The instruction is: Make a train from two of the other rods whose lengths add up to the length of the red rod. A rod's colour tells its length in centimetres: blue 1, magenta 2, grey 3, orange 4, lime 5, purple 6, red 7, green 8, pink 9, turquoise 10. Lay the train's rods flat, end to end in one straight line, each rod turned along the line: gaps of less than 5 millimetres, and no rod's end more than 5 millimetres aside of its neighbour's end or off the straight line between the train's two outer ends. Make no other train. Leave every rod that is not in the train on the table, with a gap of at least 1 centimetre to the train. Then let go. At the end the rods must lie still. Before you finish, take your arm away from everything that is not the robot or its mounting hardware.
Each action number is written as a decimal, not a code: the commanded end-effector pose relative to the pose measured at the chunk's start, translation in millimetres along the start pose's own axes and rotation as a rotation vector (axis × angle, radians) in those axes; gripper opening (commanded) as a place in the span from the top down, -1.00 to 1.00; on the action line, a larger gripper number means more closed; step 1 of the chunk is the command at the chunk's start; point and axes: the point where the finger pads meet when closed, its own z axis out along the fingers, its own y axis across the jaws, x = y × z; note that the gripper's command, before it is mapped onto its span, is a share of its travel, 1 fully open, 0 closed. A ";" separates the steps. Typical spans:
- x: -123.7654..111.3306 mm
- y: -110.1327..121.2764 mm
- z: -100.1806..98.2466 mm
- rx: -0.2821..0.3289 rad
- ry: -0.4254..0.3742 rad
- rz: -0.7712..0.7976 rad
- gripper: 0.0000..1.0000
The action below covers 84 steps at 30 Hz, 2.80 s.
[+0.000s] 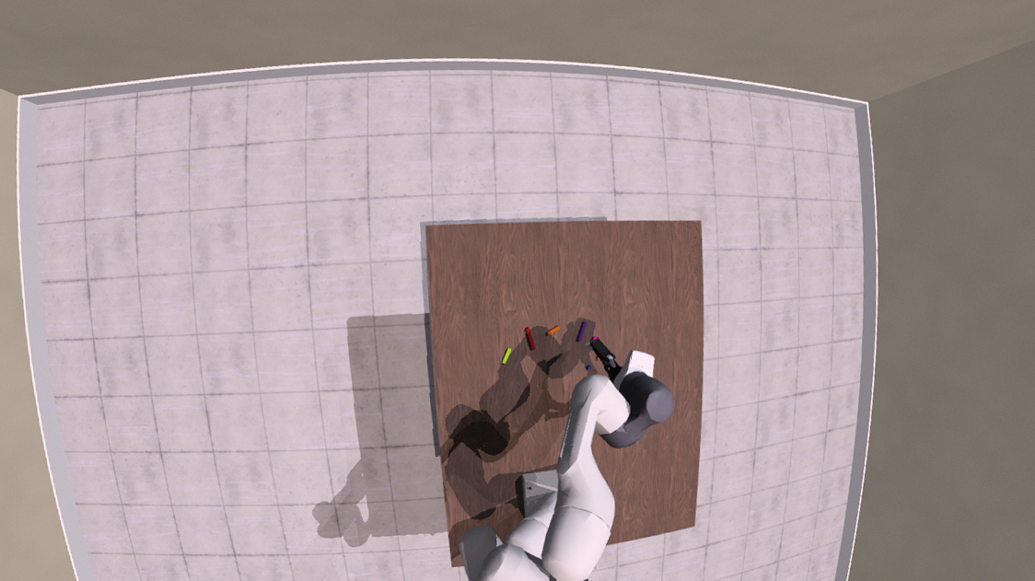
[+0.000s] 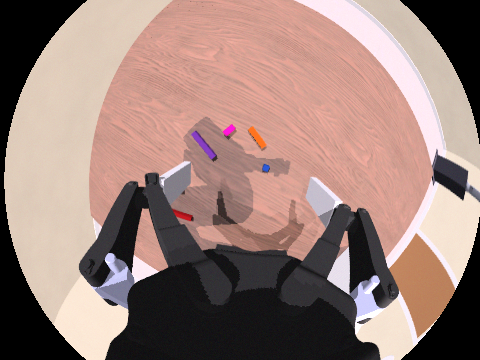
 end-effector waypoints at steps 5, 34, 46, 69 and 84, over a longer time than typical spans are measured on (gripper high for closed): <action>3.7 -21.1 6.0 -0.007 -0.010 -0.252 -1.00; 19.3 -86.7 21.2 -0.001 -0.009 -0.786 0.71; 19.3 -86.7 21.2 -0.001 -0.009 -0.786 0.71; 19.3 -86.7 21.3 -0.001 -0.009 -0.786 0.71; 19.3 -86.7 29.1 -0.001 -0.009 -0.787 0.71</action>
